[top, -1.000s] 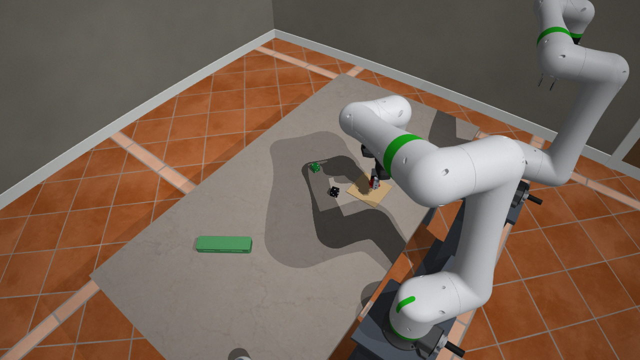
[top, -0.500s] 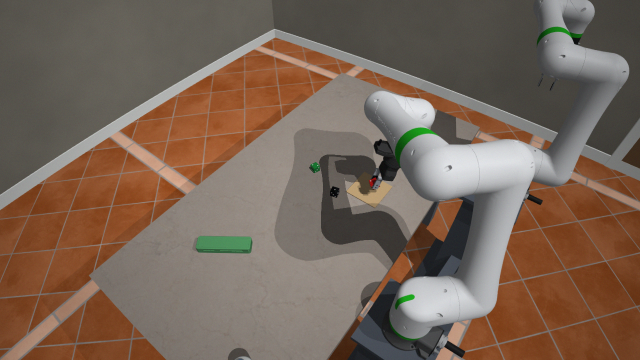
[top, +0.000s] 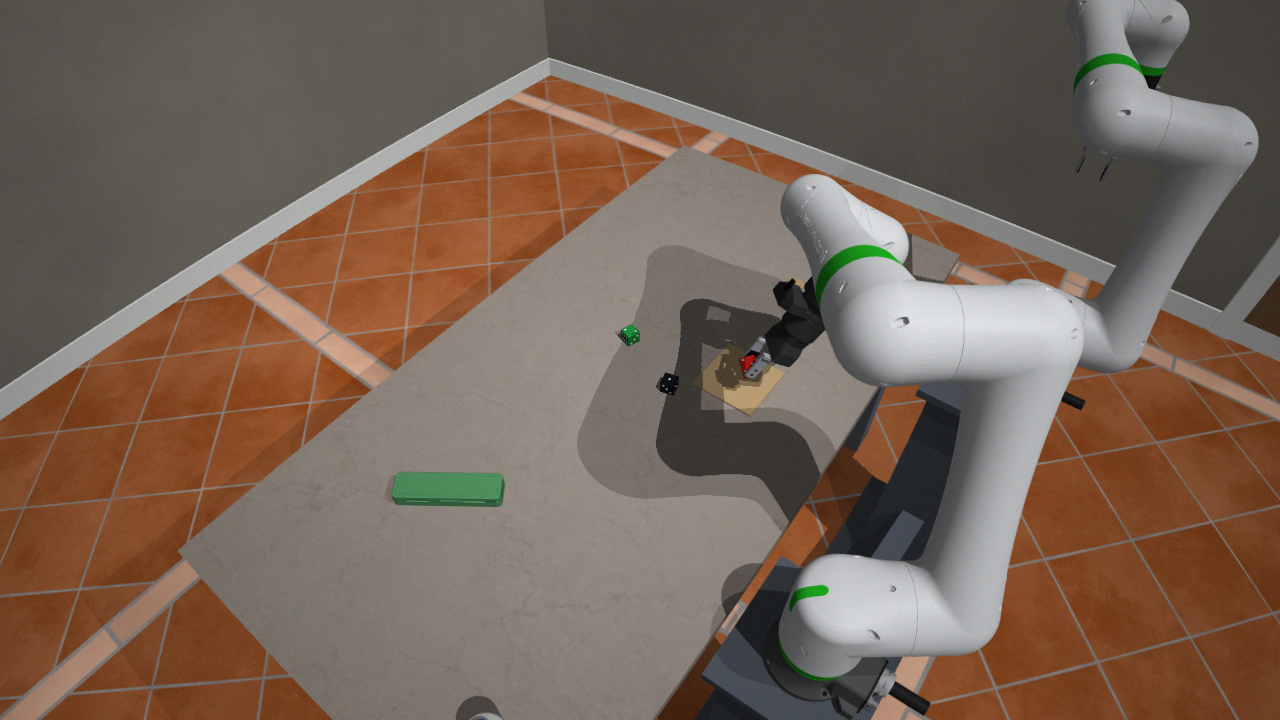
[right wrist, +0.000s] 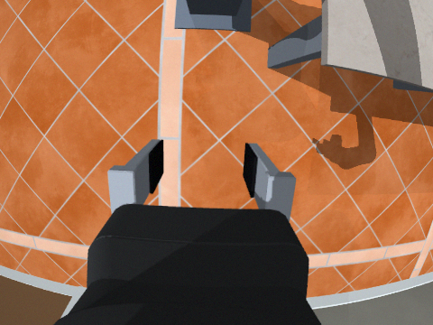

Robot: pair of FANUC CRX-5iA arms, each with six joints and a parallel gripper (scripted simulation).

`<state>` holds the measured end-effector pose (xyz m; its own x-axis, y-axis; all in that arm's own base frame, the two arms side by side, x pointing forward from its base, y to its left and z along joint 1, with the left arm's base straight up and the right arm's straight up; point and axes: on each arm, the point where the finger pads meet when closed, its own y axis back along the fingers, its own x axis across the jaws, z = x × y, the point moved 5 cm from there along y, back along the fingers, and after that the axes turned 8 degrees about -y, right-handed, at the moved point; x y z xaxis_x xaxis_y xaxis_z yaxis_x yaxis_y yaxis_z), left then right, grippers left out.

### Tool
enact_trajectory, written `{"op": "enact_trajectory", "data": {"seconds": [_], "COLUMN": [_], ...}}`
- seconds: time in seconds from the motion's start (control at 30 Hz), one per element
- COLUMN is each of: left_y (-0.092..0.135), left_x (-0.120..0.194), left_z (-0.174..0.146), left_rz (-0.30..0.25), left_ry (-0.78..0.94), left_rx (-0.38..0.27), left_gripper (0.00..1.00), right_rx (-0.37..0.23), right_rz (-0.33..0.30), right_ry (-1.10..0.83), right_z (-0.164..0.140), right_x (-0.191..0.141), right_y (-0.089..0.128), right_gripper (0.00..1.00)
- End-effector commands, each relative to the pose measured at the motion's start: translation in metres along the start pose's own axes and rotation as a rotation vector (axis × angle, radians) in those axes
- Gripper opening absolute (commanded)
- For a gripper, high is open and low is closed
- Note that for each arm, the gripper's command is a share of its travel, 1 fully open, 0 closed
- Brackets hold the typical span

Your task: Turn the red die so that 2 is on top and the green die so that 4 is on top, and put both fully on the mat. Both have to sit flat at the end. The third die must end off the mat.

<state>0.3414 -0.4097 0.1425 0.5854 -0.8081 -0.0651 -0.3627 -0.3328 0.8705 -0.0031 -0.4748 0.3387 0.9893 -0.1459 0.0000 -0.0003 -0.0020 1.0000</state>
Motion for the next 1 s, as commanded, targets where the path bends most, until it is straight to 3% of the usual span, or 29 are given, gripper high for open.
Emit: {"op": "enact_trajectory", "data": {"seconds": [0.0,0.1,0.27,0.37,0.97], "left_y": [0.000,-0.001,-0.002,-0.002,-0.003], "left_x": [0.000,0.000,0.001,0.002,0.002], "left_z": [0.001,0.004,0.013,0.016,0.016], "left_rz": [-0.007,-0.016,-0.037,-0.042,-0.042], "left_ry": [0.001,0.000,0.000,0.000,0.001], "left_rx": [0.013,0.059,0.210,0.262,0.267], "left_gripper": [0.57,0.57,0.57,0.57,0.57], "right_rx": [-0.002,-0.002,-0.002,-0.002,-0.002], "right_rz": [0.000,0.000,0.000,0.000,0.000], "right_ry": [0.000,0.000,0.000,0.000,0.000], "right_z": [0.000,0.000,0.000,0.000,0.000], "right_x": [0.000,0.000,0.000,0.000,0.000], "right_y": [0.001,0.001,0.001,0.001,0.001], "right_gripper": [1.00,1.00,1.00,1.00,1.00]}}
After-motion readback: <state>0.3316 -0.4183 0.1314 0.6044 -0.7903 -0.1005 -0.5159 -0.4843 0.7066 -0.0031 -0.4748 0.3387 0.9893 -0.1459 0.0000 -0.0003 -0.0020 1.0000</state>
